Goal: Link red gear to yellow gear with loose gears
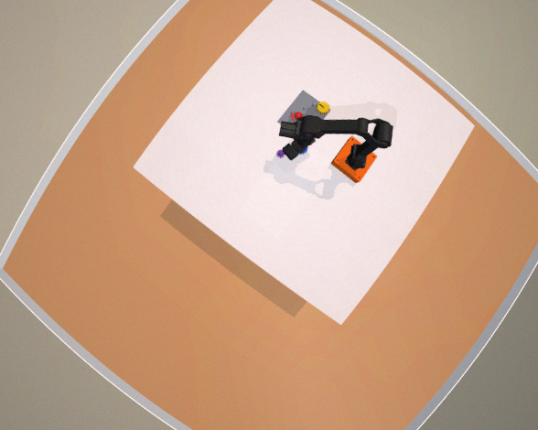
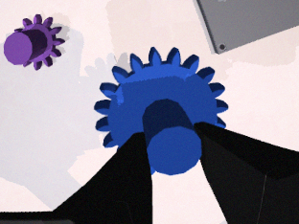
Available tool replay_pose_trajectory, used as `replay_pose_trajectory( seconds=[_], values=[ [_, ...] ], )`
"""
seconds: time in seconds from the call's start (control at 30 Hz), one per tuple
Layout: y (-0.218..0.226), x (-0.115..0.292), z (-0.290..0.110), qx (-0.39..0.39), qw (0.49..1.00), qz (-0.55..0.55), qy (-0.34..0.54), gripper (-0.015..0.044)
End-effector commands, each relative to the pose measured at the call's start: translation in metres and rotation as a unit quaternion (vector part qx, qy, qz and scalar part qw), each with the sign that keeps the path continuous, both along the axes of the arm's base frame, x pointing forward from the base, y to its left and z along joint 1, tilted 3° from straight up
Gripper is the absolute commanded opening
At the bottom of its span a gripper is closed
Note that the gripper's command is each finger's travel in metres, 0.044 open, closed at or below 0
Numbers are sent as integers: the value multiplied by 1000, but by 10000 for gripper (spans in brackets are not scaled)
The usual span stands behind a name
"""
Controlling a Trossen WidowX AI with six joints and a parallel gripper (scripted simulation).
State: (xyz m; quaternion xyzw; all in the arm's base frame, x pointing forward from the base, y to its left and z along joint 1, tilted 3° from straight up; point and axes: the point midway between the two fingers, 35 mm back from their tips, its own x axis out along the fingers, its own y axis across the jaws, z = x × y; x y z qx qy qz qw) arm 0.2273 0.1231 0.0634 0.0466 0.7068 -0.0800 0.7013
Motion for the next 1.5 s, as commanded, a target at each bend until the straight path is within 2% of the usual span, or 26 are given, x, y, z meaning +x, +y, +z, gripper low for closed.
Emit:
replay_pose_trajectory(
  seconds=[0.0,0.83,1.47],
  values=[
    [2,2,14,3,1000,-2,-8,0],
    [1,-8,77,2,1000,-1,-6,0],
    [-16,15,70,1,1000,2,-8,0]
  ],
)
